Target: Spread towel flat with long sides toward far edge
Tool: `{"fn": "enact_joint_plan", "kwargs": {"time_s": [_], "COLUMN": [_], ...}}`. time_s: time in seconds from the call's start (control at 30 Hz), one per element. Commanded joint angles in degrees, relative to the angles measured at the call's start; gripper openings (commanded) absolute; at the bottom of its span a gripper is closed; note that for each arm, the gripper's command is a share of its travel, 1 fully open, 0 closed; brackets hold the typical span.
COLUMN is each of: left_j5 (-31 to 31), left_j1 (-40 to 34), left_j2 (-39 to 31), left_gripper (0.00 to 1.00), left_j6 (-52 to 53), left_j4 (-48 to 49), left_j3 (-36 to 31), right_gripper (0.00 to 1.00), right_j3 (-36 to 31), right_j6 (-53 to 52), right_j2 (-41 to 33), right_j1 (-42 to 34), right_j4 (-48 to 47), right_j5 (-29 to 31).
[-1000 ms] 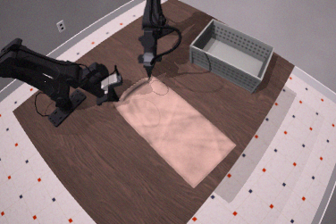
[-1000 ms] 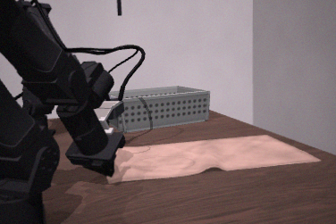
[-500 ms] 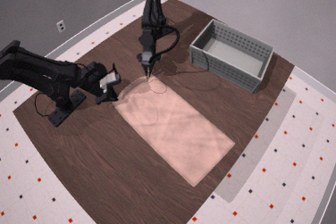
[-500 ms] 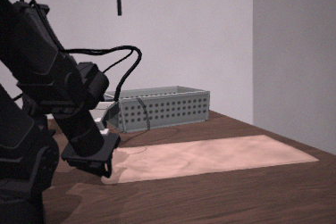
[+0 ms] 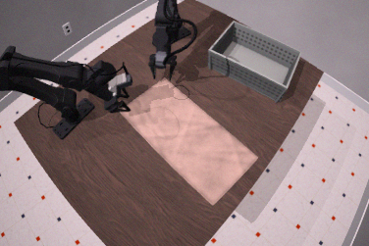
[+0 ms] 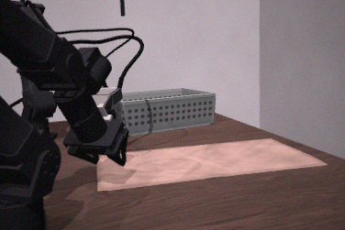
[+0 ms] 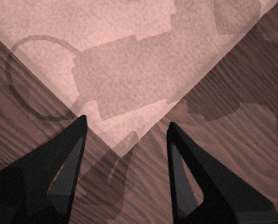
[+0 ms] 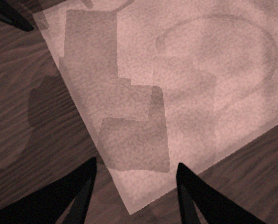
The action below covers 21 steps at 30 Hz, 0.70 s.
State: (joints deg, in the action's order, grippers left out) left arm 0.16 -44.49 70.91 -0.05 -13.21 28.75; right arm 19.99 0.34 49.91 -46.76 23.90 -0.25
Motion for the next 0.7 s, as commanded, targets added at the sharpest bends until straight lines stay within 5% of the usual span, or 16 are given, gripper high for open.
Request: {"fn": "enact_joint_plan", "kwargs": {"time_s": [0.0,0.3,0.67], "left_j5": [-0.09,0.07,-0.16], "left_j1": [-0.32,1.26,7.97], "left_j2": [-4.59,-4.63,4.37], "left_gripper": [0.64,0.64,0.64], "left_j6": [-0.52,-0.63,-0.42], "left_j4": [-6.06,-12.57,-16.27], "left_j3": [4.85,9.65,21.24], "right_gripper": [0.64,0.64,0.64], "right_j3": [5.28,10.35,20.09], "right_j6": [0.06,-0.16,-0.13], "right_j2": [-2.66,-2.68,7.88], "right_j1": [-0.16,1.49,11.26], "right_j4": [6.35,12.93,13.28], "right_j5": [-0.04,0.14,0.04]}}
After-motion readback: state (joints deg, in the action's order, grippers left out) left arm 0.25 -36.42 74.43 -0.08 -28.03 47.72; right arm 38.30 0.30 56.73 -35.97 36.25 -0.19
